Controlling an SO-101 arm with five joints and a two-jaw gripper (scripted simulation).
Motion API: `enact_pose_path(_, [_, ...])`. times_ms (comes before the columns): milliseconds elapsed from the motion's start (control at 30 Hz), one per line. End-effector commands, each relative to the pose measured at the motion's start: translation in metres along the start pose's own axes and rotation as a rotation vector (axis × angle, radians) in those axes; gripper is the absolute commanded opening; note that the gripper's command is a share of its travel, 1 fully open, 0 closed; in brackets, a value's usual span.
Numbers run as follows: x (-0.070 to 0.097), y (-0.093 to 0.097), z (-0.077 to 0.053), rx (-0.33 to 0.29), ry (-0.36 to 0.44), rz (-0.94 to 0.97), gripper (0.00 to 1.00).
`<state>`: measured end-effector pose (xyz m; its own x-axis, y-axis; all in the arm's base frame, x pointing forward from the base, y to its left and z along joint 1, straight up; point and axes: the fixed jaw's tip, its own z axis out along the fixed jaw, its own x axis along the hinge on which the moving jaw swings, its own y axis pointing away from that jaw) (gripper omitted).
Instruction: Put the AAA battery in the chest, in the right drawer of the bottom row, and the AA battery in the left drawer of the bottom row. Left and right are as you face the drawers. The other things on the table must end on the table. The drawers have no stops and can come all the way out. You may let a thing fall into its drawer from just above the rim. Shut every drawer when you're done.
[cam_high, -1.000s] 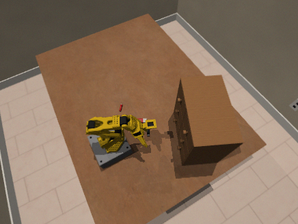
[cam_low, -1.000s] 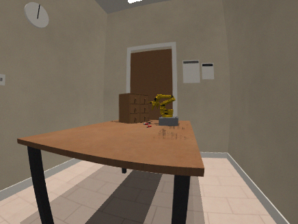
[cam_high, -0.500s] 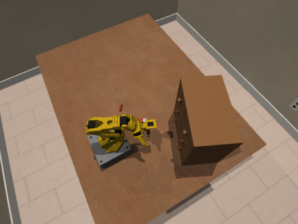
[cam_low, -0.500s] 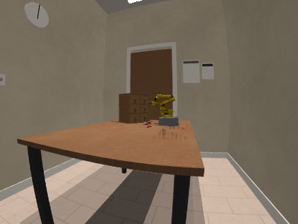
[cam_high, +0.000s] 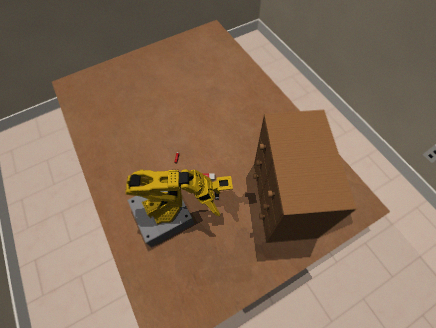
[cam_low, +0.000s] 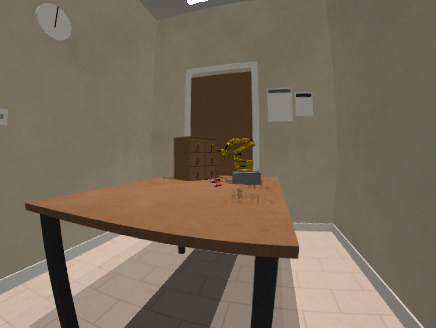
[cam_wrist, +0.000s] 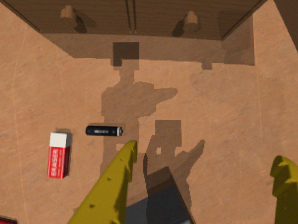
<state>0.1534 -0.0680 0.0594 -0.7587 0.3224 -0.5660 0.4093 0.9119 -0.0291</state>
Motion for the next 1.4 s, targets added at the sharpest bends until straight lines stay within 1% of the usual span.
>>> enact_pose_path(0, [-0.005,-0.003,0.010,0.010,-0.026,0.027,0.47])
enact_pose_path(133, [-0.011,-0.005,0.016,0.018,-0.063,0.038,0.46])
enact_pose_path(200, [-0.011,-0.005,0.016,0.018,-0.063,0.038,0.46])
enact_pose_path(700, [-0.028,-0.016,0.038,0.050,-0.201,0.079,0.42])
enact_pose_path(767, [-0.028,-0.016,0.038,0.050,-0.201,0.079,0.42])
enact_pose_path(1267, [-0.037,-0.026,0.051,0.085,-0.340,0.115,0.38])
enact_pose_path(1367, [-0.037,-0.027,0.052,0.087,-0.350,0.118,0.37])
